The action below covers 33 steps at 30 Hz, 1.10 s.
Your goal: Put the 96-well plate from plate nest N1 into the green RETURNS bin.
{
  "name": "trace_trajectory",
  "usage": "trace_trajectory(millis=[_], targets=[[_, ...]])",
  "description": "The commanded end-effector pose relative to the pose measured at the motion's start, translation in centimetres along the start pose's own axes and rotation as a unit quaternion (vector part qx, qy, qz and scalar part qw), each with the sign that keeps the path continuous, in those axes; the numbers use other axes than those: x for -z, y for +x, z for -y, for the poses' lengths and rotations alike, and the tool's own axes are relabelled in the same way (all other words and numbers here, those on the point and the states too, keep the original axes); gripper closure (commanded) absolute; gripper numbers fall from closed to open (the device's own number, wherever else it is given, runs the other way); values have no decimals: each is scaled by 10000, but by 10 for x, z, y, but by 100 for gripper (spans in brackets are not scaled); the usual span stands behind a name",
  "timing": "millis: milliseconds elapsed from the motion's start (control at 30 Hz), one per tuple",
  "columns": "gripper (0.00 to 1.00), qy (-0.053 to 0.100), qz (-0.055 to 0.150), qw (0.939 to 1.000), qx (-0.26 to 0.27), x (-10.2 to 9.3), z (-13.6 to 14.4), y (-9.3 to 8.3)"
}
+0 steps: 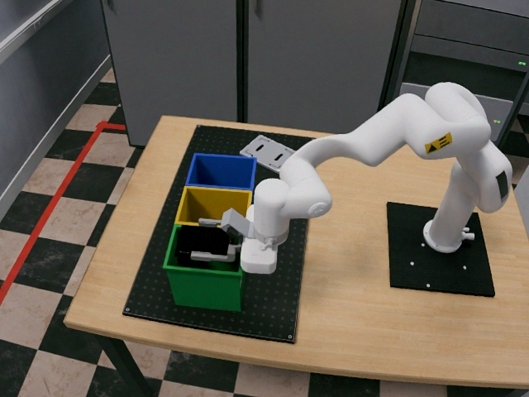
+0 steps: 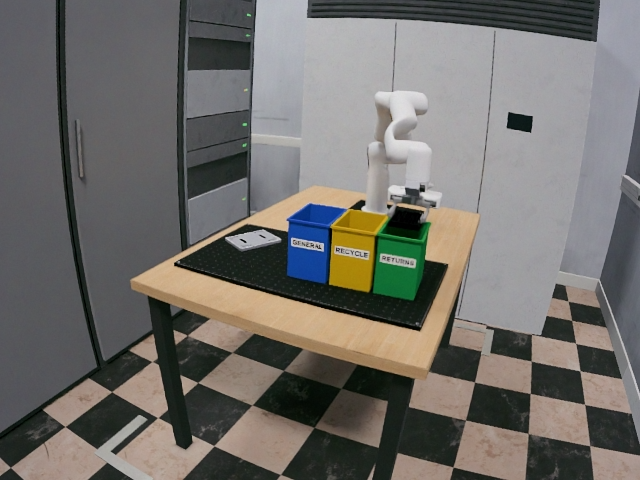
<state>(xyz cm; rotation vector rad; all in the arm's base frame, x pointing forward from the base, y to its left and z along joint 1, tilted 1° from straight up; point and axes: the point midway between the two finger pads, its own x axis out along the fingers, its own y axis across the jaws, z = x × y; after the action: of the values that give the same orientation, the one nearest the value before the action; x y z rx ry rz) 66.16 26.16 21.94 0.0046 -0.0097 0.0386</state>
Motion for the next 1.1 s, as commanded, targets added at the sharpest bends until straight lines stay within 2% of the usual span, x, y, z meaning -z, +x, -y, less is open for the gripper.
trace_trajectory(millis=[0,367,1067], targets=[[100,-4,32,10000,0,-3,0,1],[100,-4,32,10000,0,-3,0,1],[100,-4,32,10000,0,29,0,1]])
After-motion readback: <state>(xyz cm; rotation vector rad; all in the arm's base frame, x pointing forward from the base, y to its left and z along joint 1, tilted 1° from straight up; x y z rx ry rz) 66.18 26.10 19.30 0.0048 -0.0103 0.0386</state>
